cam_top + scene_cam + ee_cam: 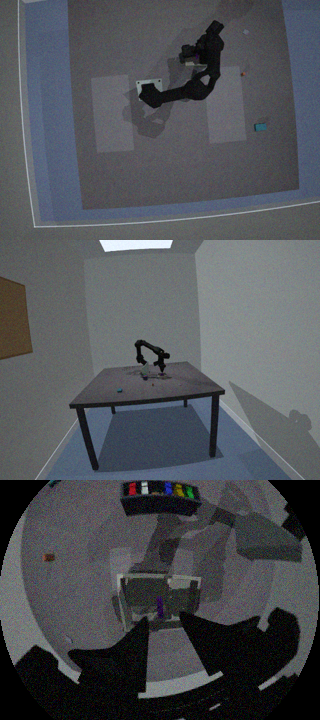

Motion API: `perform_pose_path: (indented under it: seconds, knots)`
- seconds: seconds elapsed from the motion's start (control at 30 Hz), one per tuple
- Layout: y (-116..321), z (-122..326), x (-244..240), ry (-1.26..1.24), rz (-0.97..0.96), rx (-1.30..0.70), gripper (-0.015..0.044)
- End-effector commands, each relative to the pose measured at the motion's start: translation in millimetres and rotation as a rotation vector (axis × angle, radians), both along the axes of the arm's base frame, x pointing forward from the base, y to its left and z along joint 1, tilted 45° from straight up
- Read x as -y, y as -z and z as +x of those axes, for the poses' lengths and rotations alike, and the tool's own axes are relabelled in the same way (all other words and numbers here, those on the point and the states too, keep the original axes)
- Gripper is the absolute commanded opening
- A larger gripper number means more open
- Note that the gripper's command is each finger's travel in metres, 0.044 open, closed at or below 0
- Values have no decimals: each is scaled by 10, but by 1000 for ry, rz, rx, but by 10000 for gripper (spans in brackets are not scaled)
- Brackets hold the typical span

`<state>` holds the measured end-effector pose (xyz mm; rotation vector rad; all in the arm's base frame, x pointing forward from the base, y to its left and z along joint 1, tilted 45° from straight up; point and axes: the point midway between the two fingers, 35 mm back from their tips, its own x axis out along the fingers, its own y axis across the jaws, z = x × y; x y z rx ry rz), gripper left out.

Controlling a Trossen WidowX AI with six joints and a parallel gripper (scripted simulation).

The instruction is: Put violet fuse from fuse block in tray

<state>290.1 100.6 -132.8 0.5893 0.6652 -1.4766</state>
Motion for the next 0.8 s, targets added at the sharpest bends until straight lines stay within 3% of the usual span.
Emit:
perform_pose_path:
  seconds: [0.0, 0.17, 0.77]
  knots:
    - [-2, 1, -1, 1, 0, 0, 315]
    - [-270, 6, -259, -6, -3, 0, 330]
    - [-261, 11, -242, -11, -6, 0, 330]
